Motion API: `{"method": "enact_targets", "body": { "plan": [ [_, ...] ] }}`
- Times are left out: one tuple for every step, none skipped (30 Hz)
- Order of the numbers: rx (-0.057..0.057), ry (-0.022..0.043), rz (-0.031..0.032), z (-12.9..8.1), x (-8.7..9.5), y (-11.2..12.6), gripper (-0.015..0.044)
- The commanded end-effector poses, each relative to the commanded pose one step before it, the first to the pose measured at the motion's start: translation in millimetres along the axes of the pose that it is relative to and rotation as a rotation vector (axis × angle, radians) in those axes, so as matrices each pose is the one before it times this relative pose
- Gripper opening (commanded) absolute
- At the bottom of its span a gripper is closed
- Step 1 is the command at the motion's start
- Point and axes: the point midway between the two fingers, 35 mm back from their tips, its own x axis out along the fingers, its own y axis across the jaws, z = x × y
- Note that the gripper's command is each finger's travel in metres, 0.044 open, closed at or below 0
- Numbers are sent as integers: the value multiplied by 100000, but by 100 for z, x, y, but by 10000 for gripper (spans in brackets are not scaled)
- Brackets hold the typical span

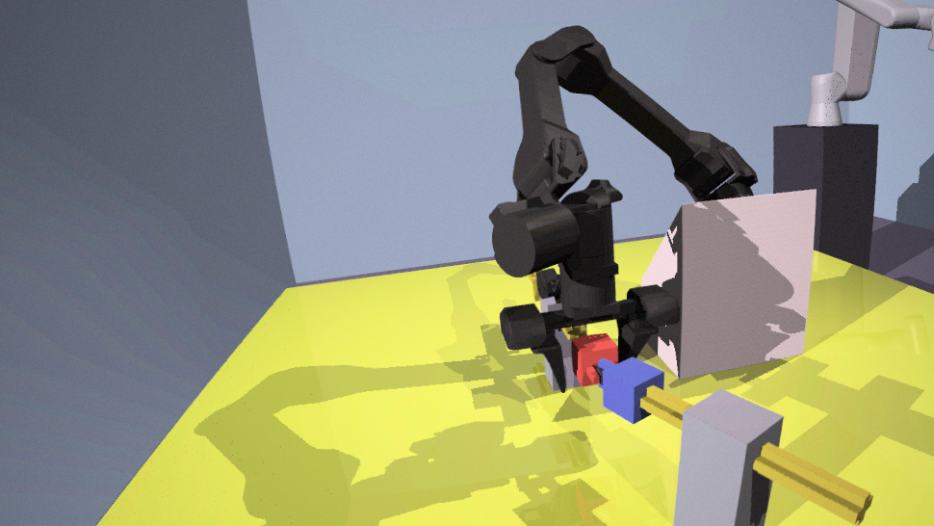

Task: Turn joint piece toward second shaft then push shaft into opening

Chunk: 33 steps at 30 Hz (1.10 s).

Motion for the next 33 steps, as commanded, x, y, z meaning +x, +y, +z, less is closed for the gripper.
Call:
{"method": "enact_targets", "body": {
  "plan": [
    [-33,-5,31,-4,-15,18,436],
    [0,0,0,0,0,0,440],
    [0,0,0,0,0,0,440],
    [0,0,0,0,0,0,440],
    [0,0,0,0,0,0,440],
    [0,0,0,0,0,0,440],
    [0,0,0,0,0,0,440],
    [0,0,0,0,0,0,440],
    [0,0,0,0,0,0,440],
    [0,0,0,0,0,0,440],
    [0,0,0,0,0,0,440],
    [0,0,0,0,0,0,440],
    [0,0,0,0,0,0,440],
    [0,0,0,0,0,0,440],
    [0,0,0,0,0,0,440],
    [-2,-505,-106,-16,-52,-8,440],
    [-9,-1525,-287,-46,-161,-22,440],
    [-21,-2568,-379,-66,-283,-32,440],
    [-35,-3206,-296,-63,-374,-31,440],
    [-43,-3244,-106,-41,-401,-21,440],
    [-48,-3268,85,-19,-426,-10,440],
    [-51,-3279,273,3,-450,2,440],
    [-42,-2663,359,20,-382,11,440],
    [-25,-1598,276,24,-232,8,440],
    [-8,-532,102,9,-78,3,440],
    [0,0,0,0,0,0,440],
    [0,0,0,0,0,0,440],
    [0,0,0,0,0,0,440],
    [0,0,0,0,0,0,440],
    [0,0,0,0,0,0,440],
    [0,0,0,0,0,0,440],
    [0,0,0,0,0,0,440],
    [-553,76,4,7,-48,9,440]
  ]
}}
